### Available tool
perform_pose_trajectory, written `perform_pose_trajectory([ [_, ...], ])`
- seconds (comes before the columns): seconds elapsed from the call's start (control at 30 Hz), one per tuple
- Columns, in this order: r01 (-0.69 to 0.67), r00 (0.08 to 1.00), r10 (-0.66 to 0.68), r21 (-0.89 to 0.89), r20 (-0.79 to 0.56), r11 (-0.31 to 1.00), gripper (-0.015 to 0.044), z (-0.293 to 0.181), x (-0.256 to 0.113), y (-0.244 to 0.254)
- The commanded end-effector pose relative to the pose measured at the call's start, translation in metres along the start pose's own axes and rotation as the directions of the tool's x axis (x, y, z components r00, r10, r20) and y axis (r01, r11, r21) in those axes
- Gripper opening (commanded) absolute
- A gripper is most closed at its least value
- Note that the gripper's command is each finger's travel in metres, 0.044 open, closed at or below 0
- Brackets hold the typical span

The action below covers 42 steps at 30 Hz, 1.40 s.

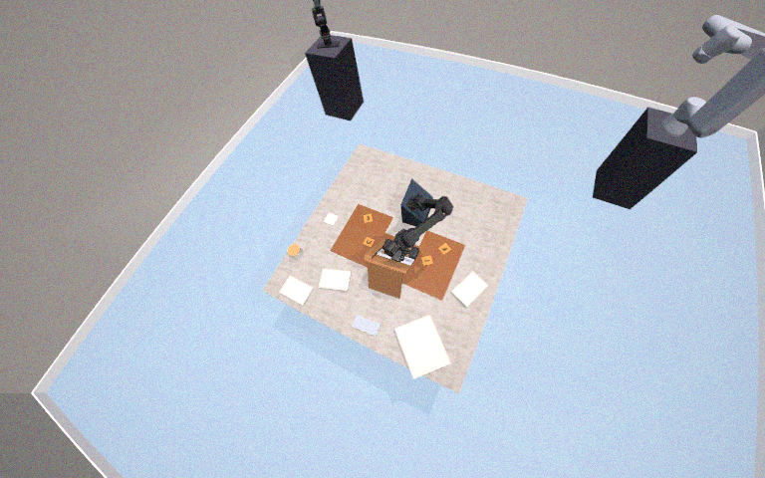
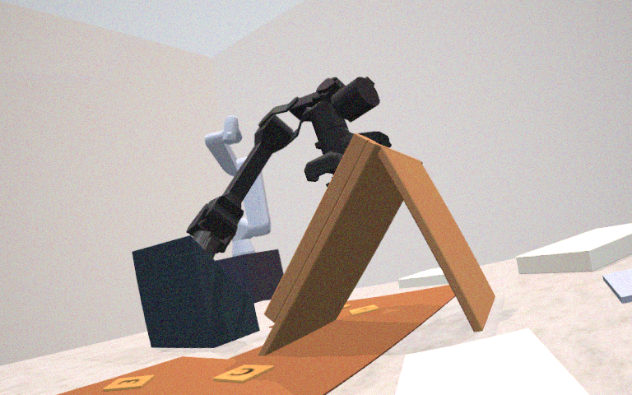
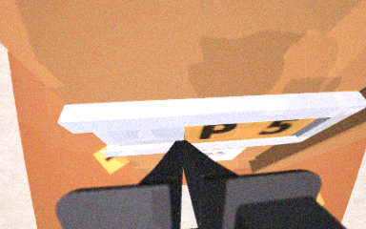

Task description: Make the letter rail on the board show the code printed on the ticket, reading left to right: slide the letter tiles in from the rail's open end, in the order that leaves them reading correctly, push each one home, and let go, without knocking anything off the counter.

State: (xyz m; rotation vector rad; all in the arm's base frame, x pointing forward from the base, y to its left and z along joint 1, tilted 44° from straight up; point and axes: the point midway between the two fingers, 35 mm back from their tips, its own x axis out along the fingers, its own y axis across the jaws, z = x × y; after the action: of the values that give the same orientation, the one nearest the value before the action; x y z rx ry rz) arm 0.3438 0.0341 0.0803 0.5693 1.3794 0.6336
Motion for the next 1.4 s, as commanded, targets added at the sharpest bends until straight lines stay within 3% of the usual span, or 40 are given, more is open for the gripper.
perform_pose_trajectory([
  [0.0, 0.006, 1.000, -0.006, -0.005, -0.001, 1.000, 0.0000, -0.005, -0.005, 0.001],
  [0.4, 0.006, 1.000, -0.006, -0.005, -0.001, 1.000, 0.0000, -0.014, -0.013, 0.000],
  [0.63, -0.037, 0.964, 0.033, 0.010, 0.265, 0.999, 0.0184, -0.036, -0.072, -0.026],
  [0.87, -0.008, 0.815, 0.005, 0.003, 0.579, 1.000, 0.0367, -0.084, -0.126, -0.048],
  [0.97, 0.010, 0.772, -0.010, 0.003, 0.635, 1.000, 0.0440, -0.095, -0.134, -0.051],
  [1.37, 0.010, 0.772, -0.010, 0.003, 0.635, 1.000, 0.0440, -0.095, -0.134, -0.051],
])
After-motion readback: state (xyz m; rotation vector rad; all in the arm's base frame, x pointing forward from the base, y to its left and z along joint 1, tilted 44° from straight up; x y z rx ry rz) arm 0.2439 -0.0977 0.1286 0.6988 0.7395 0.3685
